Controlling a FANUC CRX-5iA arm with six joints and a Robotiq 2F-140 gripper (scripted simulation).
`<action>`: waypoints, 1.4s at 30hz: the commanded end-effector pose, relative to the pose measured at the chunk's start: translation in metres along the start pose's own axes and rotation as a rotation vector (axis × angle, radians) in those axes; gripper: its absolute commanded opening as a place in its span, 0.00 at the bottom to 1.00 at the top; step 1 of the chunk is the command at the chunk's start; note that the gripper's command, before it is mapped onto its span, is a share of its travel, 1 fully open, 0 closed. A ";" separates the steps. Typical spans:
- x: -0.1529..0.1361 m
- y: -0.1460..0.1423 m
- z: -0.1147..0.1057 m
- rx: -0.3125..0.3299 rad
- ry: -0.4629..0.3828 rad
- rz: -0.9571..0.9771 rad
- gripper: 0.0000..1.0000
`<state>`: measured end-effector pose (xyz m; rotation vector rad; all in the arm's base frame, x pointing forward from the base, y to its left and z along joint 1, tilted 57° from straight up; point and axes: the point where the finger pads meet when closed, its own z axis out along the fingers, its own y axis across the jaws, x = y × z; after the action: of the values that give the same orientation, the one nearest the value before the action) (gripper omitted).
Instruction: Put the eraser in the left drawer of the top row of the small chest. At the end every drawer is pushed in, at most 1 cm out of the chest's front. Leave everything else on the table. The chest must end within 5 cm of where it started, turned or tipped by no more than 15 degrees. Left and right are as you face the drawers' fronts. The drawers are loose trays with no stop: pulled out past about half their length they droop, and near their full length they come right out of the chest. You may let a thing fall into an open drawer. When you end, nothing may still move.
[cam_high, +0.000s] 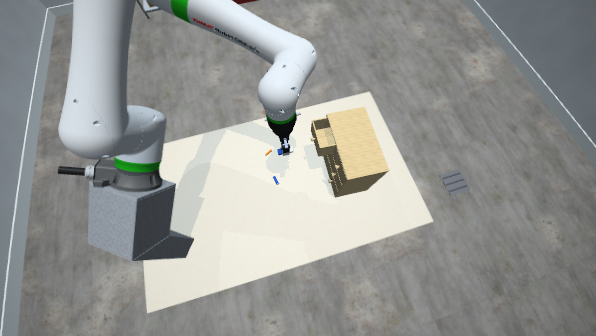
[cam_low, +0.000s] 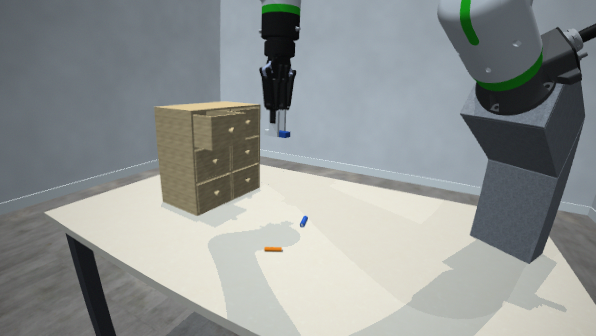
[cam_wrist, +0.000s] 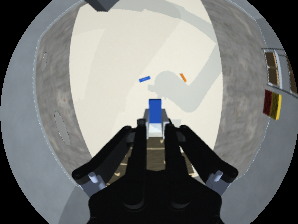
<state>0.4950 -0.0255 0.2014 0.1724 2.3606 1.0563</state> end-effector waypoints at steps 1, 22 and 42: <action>0.000 0.000 -0.017 -0.001 0.000 0.000 0.11; 0.000 0.000 -0.075 -0.001 0.000 0.000 0.11; 0.000 0.000 -0.082 -0.001 -0.001 0.000 0.11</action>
<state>0.4519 -0.0789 0.2464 0.1722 2.3598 1.0570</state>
